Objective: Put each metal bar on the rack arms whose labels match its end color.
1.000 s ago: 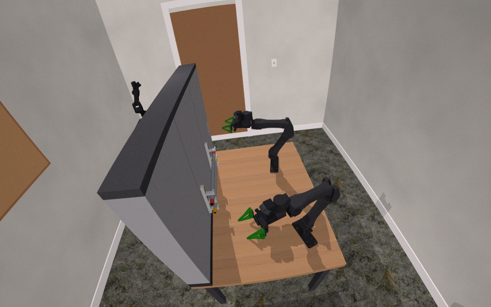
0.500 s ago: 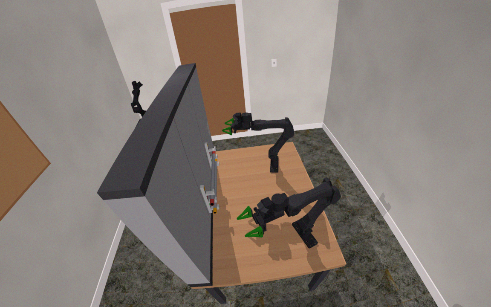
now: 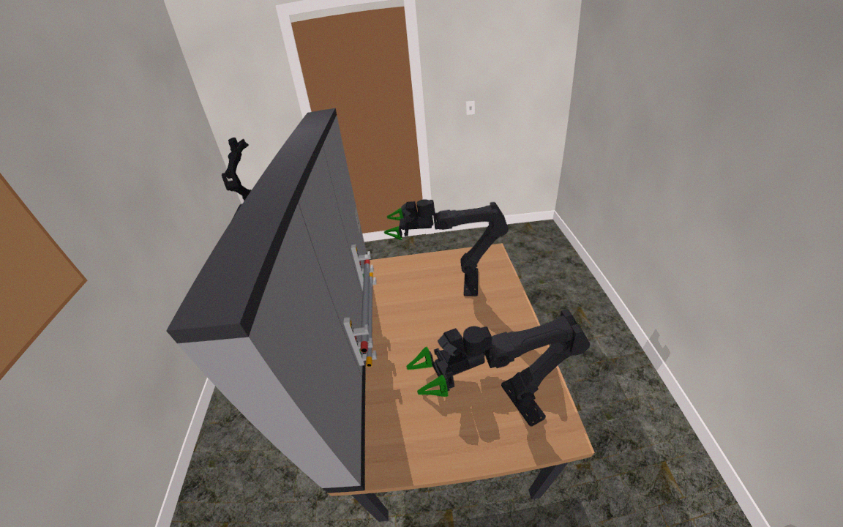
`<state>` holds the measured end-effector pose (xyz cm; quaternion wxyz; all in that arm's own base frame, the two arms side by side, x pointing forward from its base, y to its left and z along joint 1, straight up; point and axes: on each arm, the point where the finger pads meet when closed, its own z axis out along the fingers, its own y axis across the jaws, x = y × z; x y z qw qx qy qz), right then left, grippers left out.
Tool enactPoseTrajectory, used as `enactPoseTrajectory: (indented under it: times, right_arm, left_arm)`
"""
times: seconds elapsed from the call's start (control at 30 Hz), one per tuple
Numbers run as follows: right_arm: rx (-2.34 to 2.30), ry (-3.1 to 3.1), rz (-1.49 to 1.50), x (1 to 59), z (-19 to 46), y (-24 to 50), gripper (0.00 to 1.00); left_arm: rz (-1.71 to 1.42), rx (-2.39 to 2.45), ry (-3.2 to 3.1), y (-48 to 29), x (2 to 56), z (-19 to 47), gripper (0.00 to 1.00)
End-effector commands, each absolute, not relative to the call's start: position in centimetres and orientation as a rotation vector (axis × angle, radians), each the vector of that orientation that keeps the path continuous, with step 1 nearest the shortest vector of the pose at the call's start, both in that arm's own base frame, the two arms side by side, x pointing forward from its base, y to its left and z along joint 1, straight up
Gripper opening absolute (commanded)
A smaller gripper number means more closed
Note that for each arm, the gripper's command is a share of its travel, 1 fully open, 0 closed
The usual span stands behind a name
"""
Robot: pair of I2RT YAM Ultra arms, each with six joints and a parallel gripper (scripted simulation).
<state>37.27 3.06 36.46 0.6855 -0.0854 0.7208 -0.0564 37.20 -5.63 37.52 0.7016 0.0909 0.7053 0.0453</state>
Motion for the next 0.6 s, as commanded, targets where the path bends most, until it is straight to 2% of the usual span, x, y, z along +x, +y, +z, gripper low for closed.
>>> enactPoseTrajectory:
  times: [0.0,0.57]
  right_arm:
    - [-0.226,1.542,-0.179,36.4,37.8,3.4,1.00]
    - [-0.396,1.498,-0.314,35.0,36.1,5.8,1.00]
  left_arm:
    - [0.169,0.234,1.530,-6.1,36.3,37.8,1.00]
    - [0.295,0.409,1.477,-10.5,34.9,36.1,1.00]
